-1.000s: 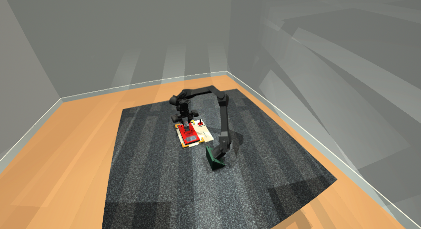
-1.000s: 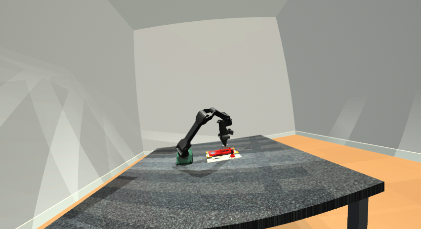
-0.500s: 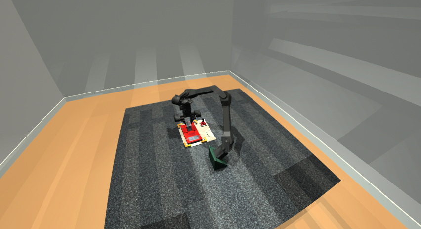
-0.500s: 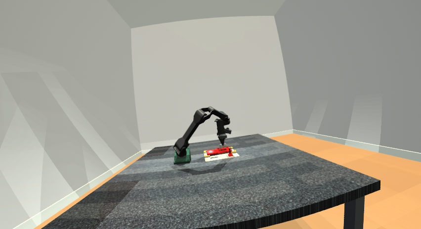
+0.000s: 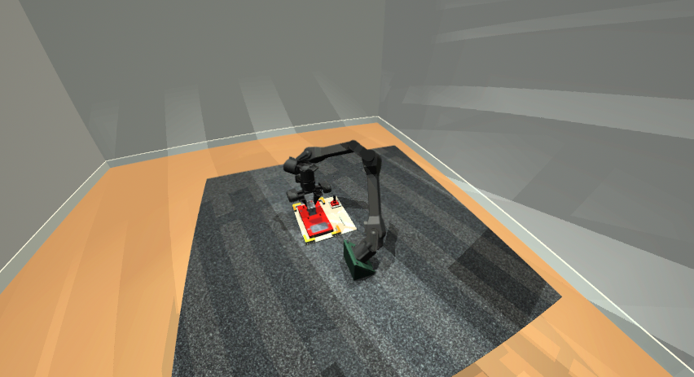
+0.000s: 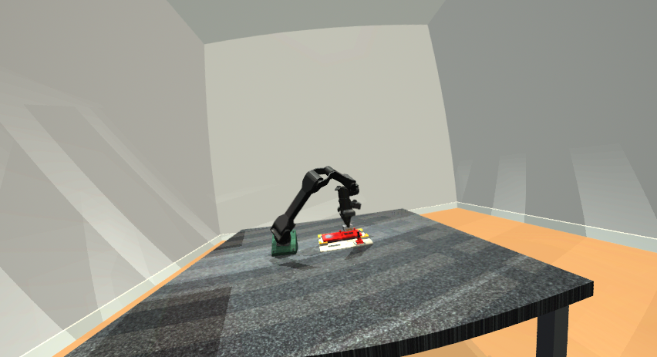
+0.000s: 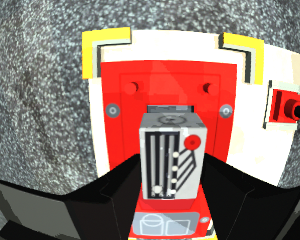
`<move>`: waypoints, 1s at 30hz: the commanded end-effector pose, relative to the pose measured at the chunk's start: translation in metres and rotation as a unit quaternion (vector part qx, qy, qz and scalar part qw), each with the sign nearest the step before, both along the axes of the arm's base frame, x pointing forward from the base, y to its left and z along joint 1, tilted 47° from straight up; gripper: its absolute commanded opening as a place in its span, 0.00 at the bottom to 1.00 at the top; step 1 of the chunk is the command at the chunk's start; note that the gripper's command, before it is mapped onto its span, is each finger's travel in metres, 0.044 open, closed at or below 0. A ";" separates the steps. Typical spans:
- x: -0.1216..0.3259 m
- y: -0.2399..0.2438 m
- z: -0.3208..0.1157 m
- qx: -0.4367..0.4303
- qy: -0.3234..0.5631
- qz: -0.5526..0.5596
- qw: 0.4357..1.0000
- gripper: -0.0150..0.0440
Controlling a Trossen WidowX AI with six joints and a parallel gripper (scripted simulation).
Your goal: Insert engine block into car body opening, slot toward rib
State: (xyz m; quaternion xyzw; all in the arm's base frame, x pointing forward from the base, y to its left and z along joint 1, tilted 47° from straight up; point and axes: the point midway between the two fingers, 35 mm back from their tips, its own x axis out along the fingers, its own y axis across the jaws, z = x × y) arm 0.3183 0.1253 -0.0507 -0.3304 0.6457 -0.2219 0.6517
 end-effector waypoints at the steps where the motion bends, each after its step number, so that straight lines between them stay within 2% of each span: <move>1: 0.000 -0.001 -0.001 0.000 -0.006 -0.006 1.000 0.52; 30: 0.000 -0.007 -0.006 -0.001 -0.001 -0.001 1.000 0.52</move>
